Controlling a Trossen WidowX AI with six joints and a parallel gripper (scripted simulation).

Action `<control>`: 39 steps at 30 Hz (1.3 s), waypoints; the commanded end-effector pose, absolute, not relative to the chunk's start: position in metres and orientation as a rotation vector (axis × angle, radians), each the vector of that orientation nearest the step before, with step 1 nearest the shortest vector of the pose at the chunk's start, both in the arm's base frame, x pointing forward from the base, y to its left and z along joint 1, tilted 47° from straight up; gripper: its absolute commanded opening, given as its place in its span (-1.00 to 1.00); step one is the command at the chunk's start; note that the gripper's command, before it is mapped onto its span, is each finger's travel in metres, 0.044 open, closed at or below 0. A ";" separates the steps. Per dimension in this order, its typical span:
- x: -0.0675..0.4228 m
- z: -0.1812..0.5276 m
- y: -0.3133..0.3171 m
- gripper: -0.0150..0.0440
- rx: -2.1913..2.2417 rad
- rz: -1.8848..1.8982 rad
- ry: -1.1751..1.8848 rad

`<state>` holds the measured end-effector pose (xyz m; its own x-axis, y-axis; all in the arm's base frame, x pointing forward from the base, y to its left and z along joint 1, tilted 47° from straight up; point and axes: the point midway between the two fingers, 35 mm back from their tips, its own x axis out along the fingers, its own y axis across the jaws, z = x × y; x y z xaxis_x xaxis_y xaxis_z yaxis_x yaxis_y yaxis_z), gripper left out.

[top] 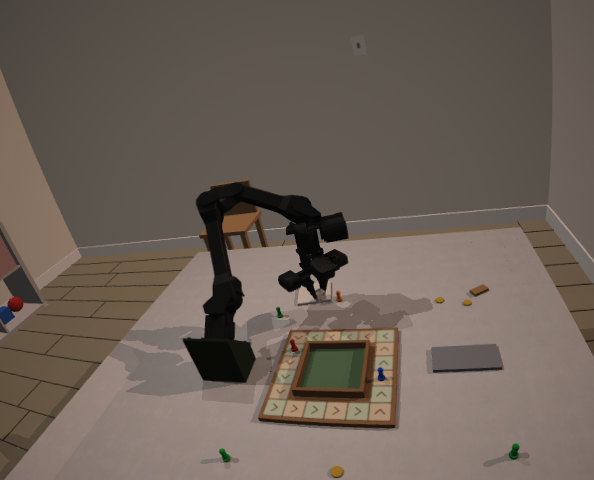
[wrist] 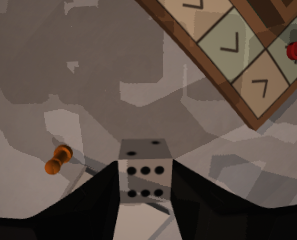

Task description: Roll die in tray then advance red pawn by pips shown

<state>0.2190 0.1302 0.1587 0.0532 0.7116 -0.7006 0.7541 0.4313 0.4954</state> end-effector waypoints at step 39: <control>0.272 0.100 0.010 -0.49 1.629 -0.463 1.706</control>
